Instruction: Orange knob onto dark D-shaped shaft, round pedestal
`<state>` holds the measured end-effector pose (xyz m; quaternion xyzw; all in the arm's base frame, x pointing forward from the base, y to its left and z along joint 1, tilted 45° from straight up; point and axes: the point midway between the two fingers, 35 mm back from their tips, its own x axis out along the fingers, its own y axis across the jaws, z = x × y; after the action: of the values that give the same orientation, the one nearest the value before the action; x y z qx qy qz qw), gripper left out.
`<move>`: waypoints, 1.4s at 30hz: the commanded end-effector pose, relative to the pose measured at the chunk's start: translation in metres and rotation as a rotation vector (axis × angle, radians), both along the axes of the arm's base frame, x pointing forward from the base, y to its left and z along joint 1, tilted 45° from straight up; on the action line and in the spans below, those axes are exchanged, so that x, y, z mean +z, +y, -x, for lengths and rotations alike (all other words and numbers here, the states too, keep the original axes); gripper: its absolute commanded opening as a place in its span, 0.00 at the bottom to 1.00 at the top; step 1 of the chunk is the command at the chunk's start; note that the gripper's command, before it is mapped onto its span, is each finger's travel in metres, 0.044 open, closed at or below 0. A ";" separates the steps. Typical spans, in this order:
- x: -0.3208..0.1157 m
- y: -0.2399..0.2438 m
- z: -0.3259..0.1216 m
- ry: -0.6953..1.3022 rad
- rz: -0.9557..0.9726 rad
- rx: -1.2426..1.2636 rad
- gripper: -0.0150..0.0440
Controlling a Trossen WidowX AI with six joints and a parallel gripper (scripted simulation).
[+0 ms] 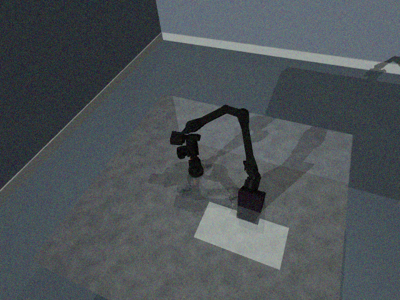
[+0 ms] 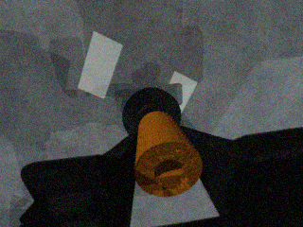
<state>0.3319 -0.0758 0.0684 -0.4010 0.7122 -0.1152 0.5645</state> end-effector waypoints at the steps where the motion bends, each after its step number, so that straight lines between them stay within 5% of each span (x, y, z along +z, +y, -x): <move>1: -0.001 -0.001 -0.002 0.000 0.003 0.008 0.25; 42: -0.001 0.001 0.003 0.147 -0.005 0.157 0.25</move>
<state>0.3279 -0.0746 0.0669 -0.4597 0.7199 -0.0386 0.5185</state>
